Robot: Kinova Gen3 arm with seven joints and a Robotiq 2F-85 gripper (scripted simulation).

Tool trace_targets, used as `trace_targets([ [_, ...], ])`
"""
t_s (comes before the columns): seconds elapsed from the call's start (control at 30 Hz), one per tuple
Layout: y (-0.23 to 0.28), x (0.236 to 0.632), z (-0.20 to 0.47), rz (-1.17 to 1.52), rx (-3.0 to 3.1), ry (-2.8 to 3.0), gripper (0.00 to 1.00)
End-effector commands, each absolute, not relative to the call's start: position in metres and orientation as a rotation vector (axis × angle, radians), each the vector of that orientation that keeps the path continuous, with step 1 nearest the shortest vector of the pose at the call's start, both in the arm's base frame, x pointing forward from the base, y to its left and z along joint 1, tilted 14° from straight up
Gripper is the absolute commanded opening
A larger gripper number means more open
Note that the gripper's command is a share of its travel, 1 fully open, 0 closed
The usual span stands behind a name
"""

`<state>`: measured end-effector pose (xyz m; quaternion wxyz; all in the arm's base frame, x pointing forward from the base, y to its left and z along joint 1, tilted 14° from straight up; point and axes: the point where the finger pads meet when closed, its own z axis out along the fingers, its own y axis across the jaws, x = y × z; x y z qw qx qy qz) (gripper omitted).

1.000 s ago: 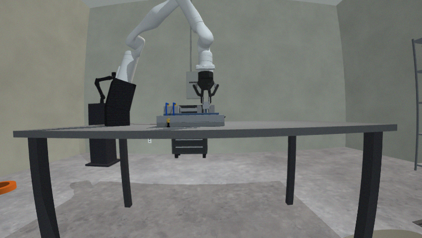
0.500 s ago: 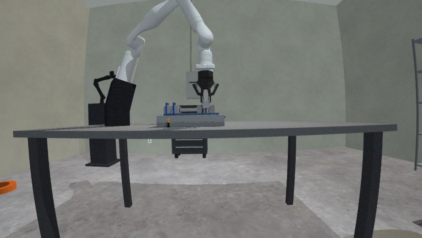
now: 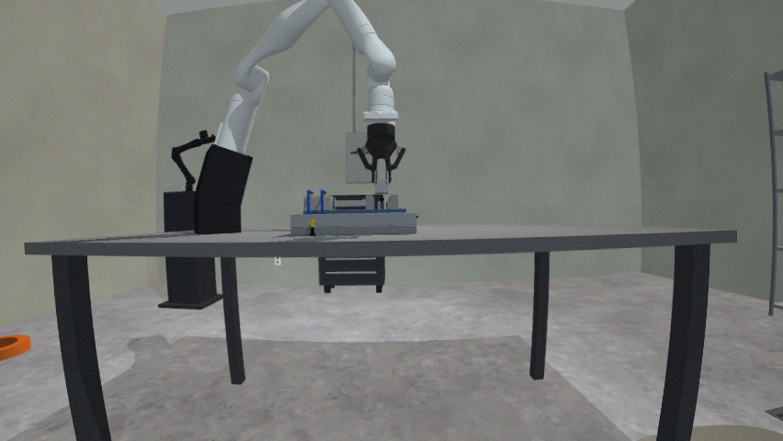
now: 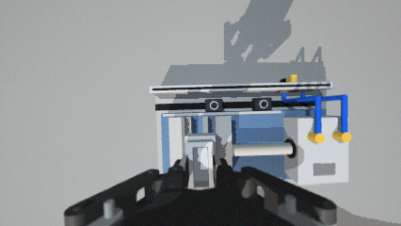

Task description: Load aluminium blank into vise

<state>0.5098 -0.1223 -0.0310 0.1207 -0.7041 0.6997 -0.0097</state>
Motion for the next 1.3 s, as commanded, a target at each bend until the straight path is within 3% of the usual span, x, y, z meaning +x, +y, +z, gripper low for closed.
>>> trace_targets([
  [0.0,-0.127,0.511,-0.023,-0.042,-2.051,2.047,0.0],
  [1.27,-0.112,0.516,-0.006,-0.041,-2.055,2.049,0.0],
])
